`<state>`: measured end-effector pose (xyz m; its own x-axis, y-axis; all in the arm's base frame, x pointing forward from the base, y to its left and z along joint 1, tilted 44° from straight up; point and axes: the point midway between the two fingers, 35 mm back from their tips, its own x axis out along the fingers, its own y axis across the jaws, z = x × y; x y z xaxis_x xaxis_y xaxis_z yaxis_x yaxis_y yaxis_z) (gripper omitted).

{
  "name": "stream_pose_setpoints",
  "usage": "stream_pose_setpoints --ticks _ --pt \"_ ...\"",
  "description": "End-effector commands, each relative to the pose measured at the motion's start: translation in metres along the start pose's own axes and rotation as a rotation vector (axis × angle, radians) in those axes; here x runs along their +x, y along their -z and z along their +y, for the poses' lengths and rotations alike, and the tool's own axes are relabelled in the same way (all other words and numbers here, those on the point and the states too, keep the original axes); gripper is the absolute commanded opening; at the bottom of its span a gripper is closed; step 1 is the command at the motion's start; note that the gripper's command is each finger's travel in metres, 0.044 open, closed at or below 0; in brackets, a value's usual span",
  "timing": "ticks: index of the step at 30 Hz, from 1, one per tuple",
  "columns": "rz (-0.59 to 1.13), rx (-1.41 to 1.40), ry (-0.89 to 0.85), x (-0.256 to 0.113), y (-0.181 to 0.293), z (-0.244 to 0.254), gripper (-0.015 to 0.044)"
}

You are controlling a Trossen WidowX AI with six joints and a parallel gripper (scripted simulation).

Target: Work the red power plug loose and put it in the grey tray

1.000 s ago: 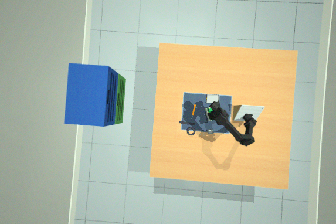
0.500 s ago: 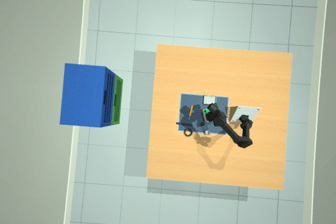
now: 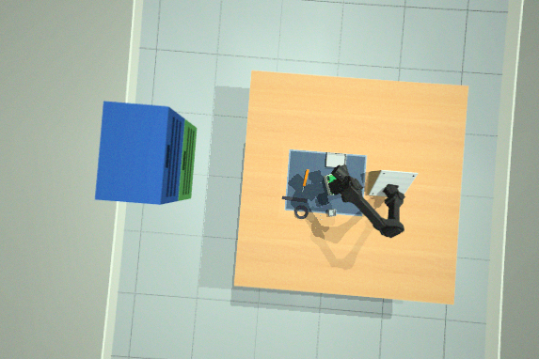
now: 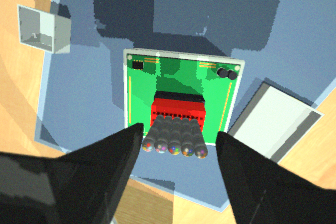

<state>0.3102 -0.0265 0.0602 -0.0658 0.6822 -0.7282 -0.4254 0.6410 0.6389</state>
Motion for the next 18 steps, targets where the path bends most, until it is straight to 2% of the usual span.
stream_pose_setpoints --ticks 1,12,18 --pt "-0.001 0.002 -0.003 0.006 0.0 0.001 0.0251" --pt "-0.002 0.002 -0.003 0.016 -0.001 0.001 0.0251" --pt "-0.002 0.002 -0.003 0.016 -0.001 0.001 0.0093"
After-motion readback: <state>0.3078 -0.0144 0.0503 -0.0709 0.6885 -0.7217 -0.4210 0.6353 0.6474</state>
